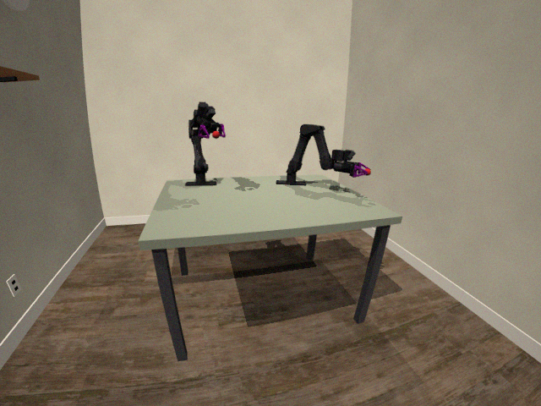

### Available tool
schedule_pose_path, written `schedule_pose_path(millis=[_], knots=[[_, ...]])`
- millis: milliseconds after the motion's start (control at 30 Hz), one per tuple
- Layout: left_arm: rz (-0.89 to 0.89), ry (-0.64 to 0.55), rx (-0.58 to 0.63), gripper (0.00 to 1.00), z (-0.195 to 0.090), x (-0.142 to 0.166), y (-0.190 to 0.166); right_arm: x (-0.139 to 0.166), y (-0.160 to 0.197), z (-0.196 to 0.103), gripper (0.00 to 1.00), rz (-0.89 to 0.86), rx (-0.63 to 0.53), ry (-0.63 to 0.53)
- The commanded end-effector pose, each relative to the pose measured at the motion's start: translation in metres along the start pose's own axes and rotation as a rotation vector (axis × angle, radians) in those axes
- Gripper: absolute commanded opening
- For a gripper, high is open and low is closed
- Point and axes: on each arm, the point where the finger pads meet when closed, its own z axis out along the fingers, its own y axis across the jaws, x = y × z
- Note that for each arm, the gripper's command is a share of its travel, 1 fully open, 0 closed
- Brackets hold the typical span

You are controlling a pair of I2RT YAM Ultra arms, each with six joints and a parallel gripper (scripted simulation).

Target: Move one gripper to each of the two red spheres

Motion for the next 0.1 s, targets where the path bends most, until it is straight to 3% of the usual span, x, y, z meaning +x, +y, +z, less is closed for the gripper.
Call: schedule_pose_path(millis=[0,67], knots=[[-0.009,0.002,0.001,1.00,-0.0006,0.0035,-0.0025,-0.0030,0.0009,-0.0080,1.00,-0.007,0.001,-0.026],[-0.009,0.002,0.001,1.00,-0.0006,0.0035,-0.0025,-0.0030,0.0009,-0.0080,1.00,-0.007,0.001,-0.026]])
